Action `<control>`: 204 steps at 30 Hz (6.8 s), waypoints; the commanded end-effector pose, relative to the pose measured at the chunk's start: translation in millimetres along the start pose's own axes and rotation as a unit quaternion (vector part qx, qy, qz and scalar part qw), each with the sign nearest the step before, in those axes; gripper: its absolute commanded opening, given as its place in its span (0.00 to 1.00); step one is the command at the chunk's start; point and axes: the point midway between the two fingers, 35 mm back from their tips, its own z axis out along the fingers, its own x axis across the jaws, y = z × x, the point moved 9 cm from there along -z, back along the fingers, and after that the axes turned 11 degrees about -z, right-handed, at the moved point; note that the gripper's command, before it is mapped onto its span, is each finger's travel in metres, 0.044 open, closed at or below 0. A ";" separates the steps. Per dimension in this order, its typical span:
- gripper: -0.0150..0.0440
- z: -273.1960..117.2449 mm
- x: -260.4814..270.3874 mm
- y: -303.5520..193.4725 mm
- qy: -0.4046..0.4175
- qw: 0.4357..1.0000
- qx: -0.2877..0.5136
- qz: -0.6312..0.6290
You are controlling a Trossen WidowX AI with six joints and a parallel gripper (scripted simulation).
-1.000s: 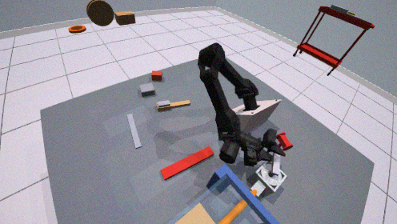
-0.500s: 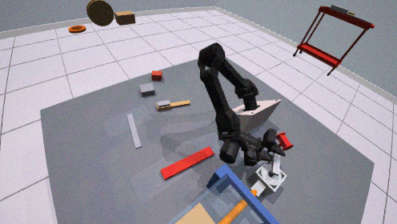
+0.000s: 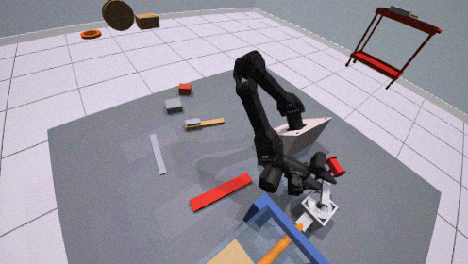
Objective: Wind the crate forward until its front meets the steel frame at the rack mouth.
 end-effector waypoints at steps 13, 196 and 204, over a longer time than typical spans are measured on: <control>0.66 0.0 -7.8 1.7 0.000 1.000 0.000 0.000; 0.47 89.1 86.1 26.7 -0.605 0.685 0.333 -0.231; 0.31 89.1 86.1 26.7 -0.605 0.685 0.333 -0.231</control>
